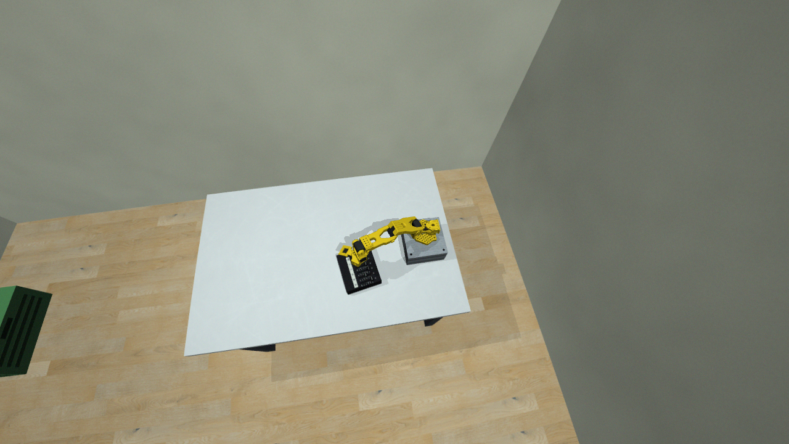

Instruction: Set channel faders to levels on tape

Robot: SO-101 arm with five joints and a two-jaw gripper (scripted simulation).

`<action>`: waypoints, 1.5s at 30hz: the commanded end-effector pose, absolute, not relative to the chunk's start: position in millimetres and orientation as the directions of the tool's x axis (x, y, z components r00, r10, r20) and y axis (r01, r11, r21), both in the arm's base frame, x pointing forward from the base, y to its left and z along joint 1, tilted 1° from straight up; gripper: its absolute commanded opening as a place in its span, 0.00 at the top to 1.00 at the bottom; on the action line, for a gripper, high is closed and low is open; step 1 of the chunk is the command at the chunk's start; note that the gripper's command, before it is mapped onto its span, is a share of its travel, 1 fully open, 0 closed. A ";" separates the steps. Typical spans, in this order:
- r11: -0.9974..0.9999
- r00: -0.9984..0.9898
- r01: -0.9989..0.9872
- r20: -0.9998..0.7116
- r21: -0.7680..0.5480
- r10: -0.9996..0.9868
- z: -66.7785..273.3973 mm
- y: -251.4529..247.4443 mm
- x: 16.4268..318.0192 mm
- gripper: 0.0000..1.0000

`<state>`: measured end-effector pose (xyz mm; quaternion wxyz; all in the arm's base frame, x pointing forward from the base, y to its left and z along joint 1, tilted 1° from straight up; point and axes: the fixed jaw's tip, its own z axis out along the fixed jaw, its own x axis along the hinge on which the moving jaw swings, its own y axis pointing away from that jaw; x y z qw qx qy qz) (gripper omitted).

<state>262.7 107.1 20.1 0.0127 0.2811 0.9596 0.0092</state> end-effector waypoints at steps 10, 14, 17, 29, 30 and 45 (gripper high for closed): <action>0.698 -0.698 0.716 -0.002 0.006 0.716 27.9 102.1 247.6 1.00; 0.682 -0.682 0.731 0.000 0.001 0.731 28.2 101.4 246.2 1.00; 0.681 -0.681 0.733 0.000 0.001 0.733 28.2 101.3 246.1 1.00; 0.681 -0.681 0.733 0.000 0.001 0.733 28.2 101.3 246.1 1.00; 0.681 -0.681 0.733 0.000 0.001 0.733 28.2 101.3 246.1 1.00; 0.683 -0.683 0.730 0.000 0.001 0.730 28.2 101.4 246.1 1.00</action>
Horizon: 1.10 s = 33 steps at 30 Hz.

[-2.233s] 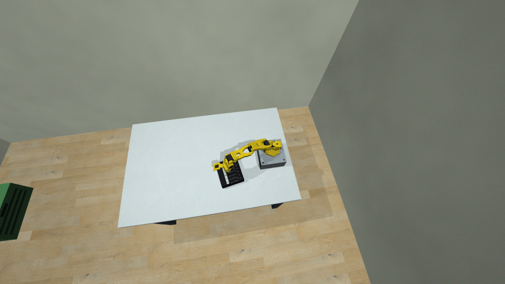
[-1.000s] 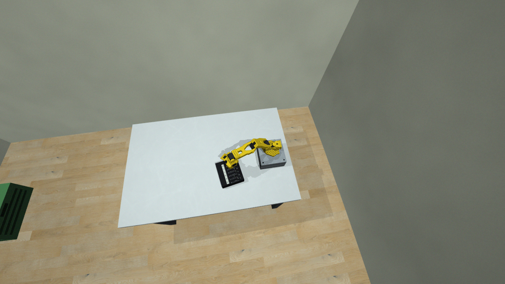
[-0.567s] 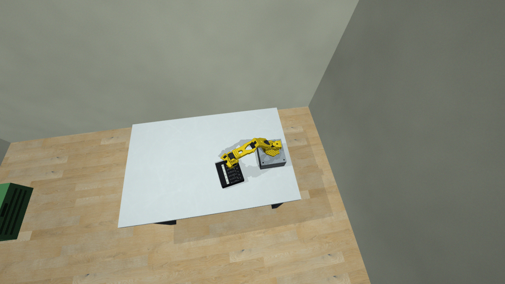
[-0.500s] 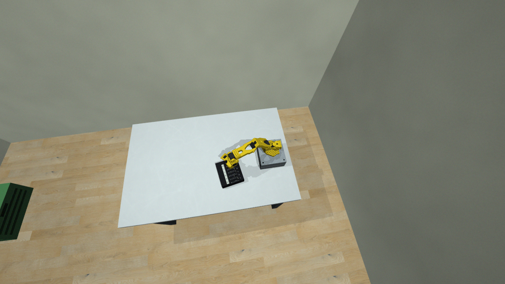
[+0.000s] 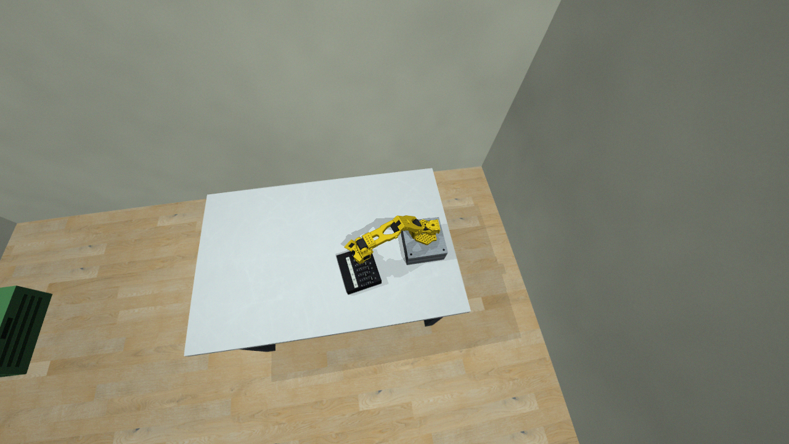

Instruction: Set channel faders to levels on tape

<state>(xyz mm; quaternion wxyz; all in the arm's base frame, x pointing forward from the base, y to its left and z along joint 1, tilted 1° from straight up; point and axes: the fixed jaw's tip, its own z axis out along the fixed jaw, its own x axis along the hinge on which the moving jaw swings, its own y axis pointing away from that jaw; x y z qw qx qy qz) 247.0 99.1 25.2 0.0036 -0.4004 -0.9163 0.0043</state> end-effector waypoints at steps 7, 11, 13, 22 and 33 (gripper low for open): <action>0.692 -0.692 0.722 0.000 0.001 0.722 28.2 101.6 245.9 1.00; 0.699 -0.699 0.715 0.000 0.001 0.715 28.1 101.8 245.8 1.00; 0.706 -0.706 0.708 0.000 0.001 0.708 28.1 101.9 245.7 1.00; 0.751 -0.751 0.661 0.000 0.001 0.661 28.0 103.0 244.8 1.00; 0.819 -0.819 0.574 0.000 0.001 0.574 27.9 104.9 243.4 1.00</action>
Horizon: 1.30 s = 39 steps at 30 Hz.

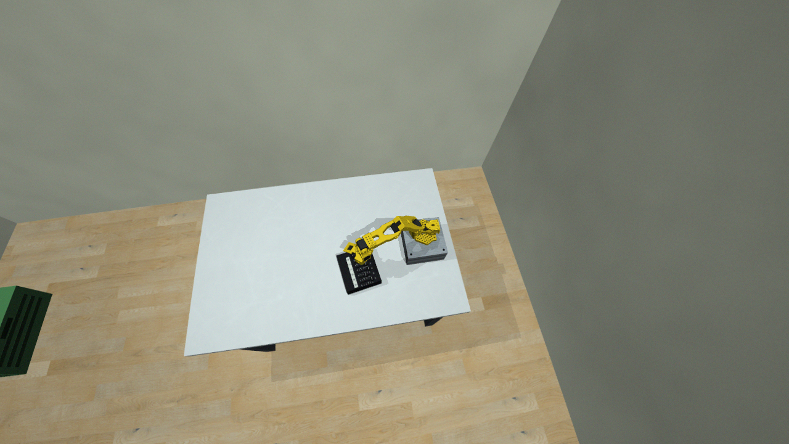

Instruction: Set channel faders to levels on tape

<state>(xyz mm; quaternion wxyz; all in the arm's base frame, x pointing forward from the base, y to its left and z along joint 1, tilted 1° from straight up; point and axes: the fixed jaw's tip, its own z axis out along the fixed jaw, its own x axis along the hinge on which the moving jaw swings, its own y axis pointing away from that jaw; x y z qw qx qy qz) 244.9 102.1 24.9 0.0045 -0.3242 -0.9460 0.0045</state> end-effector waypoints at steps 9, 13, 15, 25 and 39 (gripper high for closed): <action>0.882 -0.882 0.471 0.000 0.001 0.471 27.7 106.8 241.7 1.00; 0.919 -0.919 0.395 0.000 0.001 0.395 27.5 108.1 240.6 1.00; 0.936 -0.936 0.353 -0.001 0.001 0.353 27.5 108.7 239.9 1.00; 0.992 -0.992 0.123 -0.001 0.000 0.123 27.1 111.9 236.4 1.00; 0.953 -0.953 -0.302 -0.001 0.000 -0.302 26.4 116.5 229.9 1.00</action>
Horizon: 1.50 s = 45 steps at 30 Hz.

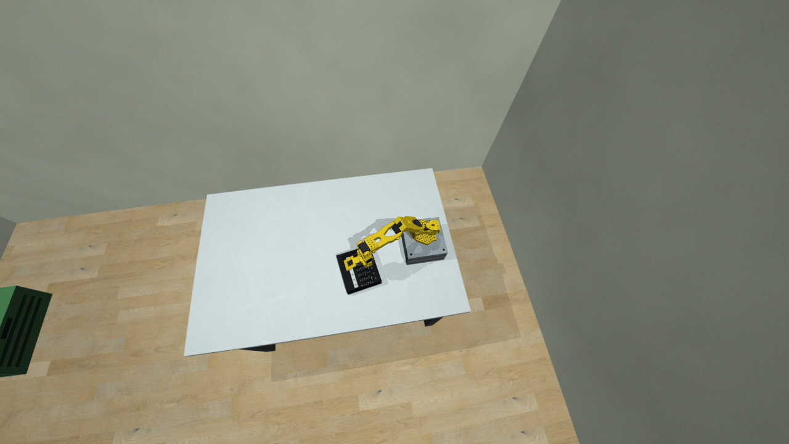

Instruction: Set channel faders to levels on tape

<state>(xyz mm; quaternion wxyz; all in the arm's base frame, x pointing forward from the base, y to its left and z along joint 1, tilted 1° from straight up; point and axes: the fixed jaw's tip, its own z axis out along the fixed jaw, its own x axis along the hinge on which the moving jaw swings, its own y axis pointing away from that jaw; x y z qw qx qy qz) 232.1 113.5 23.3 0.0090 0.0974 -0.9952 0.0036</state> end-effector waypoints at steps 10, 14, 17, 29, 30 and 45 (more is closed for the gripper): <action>0.816 -0.816 -0.578 -0.001 0.000 -0.578 25.9 118.9 225.4 1.00; 0.709 -0.709 -0.705 -0.001 0.000 -0.705 25.6 119.9 223.1 1.00; 0.613 -0.613 -0.790 -0.001 0.000 -0.790 25.4 120.6 221.5 1.00; 0.210 -0.210 -0.978 -0.001 -0.001 -0.978 24.7 122.3 216.4 1.00; 0.164 -0.164 -0.986 -0.001 -0.001 -0.986 24.6 122.4 216.0 1.00; -0.435 0.435 -0.900 0.000 -0.001 -0.900 23.6 124.2 211.6 1.00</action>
